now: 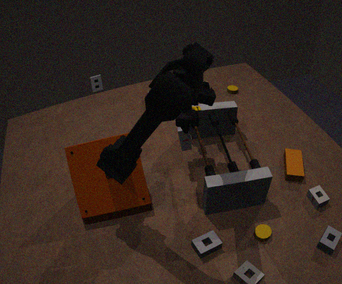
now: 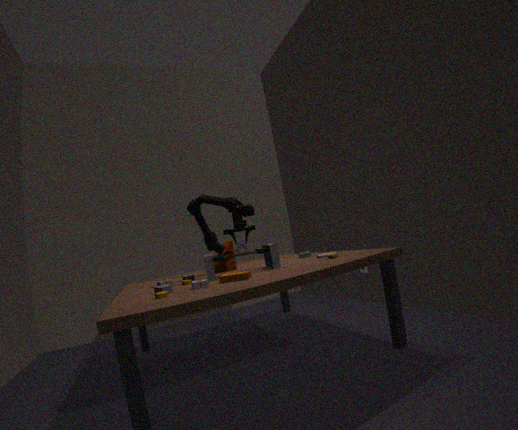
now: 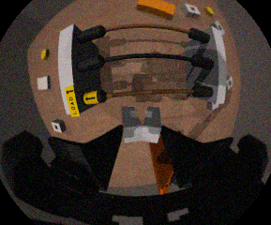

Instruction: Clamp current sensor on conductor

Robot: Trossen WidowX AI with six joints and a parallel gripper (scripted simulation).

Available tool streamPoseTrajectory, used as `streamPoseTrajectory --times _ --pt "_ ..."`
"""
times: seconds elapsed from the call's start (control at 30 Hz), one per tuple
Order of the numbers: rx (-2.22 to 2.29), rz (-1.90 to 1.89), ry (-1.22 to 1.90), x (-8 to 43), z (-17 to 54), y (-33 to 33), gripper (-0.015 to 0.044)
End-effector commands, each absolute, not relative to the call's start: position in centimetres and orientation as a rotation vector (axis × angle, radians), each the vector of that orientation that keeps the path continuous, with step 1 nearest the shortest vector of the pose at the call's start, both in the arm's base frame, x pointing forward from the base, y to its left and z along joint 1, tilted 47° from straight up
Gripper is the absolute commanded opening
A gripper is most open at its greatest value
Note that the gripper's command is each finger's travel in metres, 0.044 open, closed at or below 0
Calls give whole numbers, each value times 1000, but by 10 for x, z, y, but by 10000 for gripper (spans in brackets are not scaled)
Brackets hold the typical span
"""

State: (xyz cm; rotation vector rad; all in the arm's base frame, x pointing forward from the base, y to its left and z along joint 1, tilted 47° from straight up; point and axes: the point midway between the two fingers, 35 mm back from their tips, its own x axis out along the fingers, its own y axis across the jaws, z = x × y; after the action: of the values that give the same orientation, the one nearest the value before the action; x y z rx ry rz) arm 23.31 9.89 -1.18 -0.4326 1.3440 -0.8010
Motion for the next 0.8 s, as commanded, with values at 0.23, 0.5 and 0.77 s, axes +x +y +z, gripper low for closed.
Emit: streamPoseTrajectory --times 0.23,0.5,0.77 --pt "-434 -786 1342 228 16 124 0" --pt "-610 -637 1436 234 16 123 0" --pt "-813 -452 1531 242 16 122 0"
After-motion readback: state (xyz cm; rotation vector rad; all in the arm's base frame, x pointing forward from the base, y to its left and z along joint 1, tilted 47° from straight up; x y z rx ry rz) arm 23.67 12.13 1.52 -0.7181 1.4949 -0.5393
